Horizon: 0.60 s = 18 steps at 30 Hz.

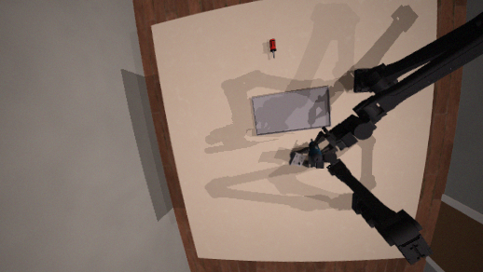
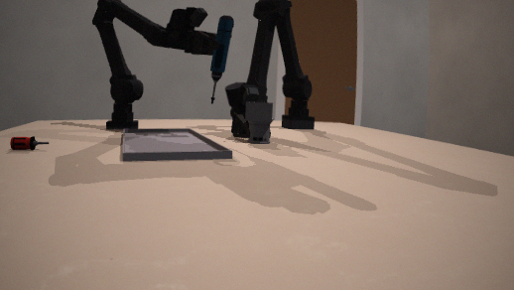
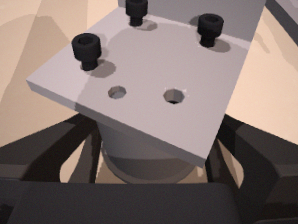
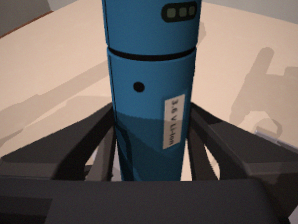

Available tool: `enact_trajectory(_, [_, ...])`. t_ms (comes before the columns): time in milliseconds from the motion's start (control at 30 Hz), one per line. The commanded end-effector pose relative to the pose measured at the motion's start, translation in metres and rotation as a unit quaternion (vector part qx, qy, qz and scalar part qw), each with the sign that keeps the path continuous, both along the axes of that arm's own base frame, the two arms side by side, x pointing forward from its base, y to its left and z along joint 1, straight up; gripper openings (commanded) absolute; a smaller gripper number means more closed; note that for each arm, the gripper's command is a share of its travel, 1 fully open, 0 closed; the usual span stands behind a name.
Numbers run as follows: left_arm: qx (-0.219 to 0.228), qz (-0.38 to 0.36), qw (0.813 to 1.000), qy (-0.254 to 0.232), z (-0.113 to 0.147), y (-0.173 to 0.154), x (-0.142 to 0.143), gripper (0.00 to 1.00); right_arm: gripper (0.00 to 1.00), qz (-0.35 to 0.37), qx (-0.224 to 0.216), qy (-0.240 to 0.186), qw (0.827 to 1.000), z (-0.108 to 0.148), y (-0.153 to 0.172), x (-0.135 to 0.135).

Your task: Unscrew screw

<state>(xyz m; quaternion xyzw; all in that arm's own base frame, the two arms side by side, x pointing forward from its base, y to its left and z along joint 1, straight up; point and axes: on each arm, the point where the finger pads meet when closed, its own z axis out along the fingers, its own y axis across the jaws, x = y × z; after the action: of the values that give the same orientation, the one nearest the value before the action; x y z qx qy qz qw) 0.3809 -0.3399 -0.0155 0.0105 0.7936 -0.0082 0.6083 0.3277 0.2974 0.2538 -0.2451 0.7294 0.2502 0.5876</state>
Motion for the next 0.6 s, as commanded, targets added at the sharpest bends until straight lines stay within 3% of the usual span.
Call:
enact_trajectory(0, [0.006,-0.007,1.0,0.001,-0.009,-0.002,-0.007,0.59,0.42,-0.027,0.034,-0.008,0.999,0.048,-0.001,0.032])
enact_trajectory(167, [0.006,-0.007,1.0,0.001,-0.009,-0.002,-0.007,0.59,0.42,-0.053,0.028,0.02,0.998,0.04,-0.016,0.049])
enact_trajectory(333, [0.006,-0.007,1.0,0.001,-0.009,-0.002,-0.007,0.59,0.42,-0.047,0.04,0.005,0.998,0.05,-0.011,0.046])
enact_trajectory(567, [0.006,-0.007,1.0,0.001,-0.009,-0.002,-0.007,0.59,0.42,-0.093,0.024,0.059,0.994,0.028,-0.041,0.068])
